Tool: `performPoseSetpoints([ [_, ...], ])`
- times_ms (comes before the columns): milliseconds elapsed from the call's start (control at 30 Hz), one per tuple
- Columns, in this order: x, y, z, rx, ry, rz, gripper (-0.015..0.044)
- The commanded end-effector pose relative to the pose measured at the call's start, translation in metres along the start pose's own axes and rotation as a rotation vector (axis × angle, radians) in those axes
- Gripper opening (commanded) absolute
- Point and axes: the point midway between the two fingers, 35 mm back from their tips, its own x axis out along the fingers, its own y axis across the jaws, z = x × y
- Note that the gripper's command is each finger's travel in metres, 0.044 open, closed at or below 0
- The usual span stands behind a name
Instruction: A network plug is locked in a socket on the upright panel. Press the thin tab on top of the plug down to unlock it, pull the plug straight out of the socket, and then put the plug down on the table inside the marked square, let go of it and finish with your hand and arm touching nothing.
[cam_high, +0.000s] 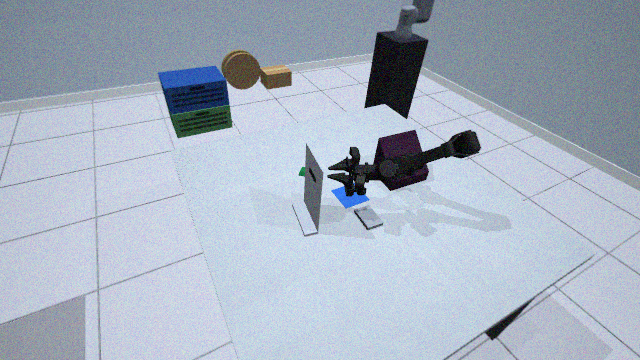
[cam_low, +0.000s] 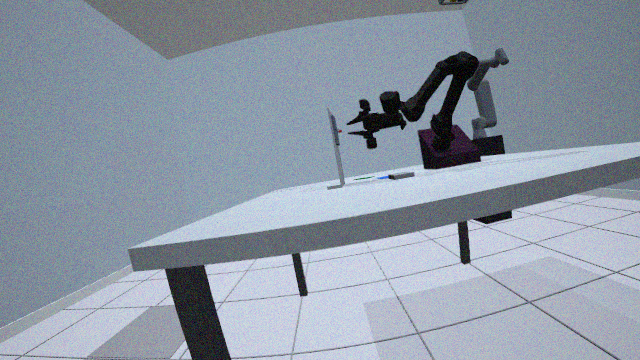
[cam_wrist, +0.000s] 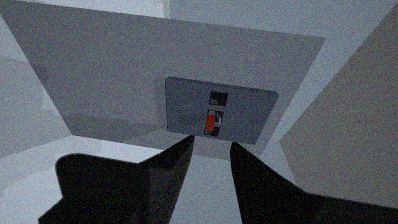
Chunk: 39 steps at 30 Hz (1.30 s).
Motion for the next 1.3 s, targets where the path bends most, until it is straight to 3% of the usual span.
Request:
performPoseSetpoints([
  [0,0.005,0.0,0.002,-0.004,-0.004,0.002,0.0156],
  [933,0.036,0.002,0.008,-0.004,-0.005,0.001,0.0156],
  [1267,0.036,0.002,0.008,-0.004,-0.005,0.001,0.0089],
])
